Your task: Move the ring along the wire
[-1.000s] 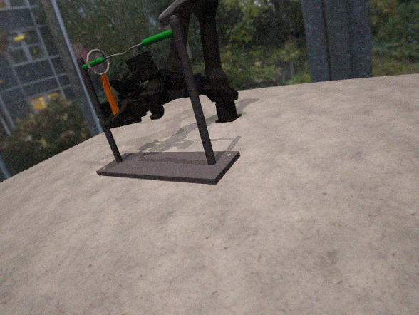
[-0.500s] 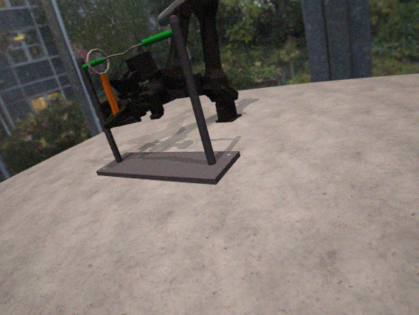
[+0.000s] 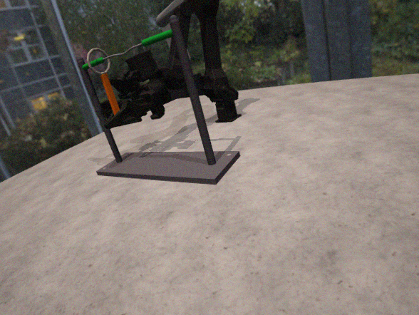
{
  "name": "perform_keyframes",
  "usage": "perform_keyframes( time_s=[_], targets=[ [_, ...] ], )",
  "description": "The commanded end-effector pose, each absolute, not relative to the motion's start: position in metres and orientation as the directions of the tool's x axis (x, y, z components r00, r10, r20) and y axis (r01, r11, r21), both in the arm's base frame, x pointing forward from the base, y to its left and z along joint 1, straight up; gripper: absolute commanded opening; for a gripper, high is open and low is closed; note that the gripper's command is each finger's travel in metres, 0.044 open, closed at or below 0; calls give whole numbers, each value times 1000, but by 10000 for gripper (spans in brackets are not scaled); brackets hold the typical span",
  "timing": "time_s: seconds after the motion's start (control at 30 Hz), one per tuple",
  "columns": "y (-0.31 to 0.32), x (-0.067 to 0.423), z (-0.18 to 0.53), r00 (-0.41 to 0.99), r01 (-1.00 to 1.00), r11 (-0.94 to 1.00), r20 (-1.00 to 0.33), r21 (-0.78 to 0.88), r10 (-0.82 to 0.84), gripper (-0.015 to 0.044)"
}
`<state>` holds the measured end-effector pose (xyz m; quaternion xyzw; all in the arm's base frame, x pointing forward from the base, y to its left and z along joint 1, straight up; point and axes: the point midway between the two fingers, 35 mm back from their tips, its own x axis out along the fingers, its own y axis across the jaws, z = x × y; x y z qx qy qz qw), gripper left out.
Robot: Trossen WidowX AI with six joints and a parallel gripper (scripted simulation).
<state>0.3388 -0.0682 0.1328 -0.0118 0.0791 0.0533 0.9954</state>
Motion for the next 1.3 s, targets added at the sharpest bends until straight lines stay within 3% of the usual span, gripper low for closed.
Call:
perform_keyframes(
  time_s=[0.0, 0.43, 1.27],
  targets=[
    [-64, 337, 133, 982, -104, 994, -158, -12, 101, -150],
    [-54, 325, 134, 965, -106, 994, -244, -11, 100, -150],
    [-33, 324, 134, 960, -151, 987, -246, -49, 135, -150]
  ],
)
